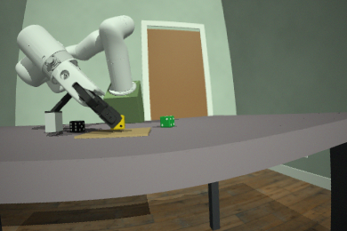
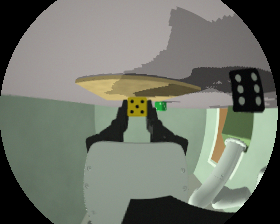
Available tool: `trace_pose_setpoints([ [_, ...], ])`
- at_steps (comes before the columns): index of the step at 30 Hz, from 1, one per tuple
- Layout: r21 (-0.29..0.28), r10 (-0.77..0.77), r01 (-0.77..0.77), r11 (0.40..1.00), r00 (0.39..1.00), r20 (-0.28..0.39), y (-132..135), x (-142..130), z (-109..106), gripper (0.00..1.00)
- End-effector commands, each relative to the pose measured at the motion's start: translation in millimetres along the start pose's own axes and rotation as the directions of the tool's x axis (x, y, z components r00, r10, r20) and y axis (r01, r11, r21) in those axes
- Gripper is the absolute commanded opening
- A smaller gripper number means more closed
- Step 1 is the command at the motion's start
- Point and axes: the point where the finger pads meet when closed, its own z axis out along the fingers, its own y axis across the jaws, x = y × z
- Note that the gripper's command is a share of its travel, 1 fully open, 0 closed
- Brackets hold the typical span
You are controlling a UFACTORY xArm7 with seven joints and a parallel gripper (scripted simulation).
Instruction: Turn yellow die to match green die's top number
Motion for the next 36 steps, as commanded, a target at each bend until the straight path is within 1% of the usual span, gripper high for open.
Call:
trace_pose_setpoints([
  [1, 0.001, -0.002, 0.002, 1.000, 1.000, -0.001, -0.4, 0.3, 0.1, 0.27],
  [36, 0.001, -0.002, 0.002, 1.000, 1.000, -0.001, -0.4, 3.0, 2.8, 0.27],
])
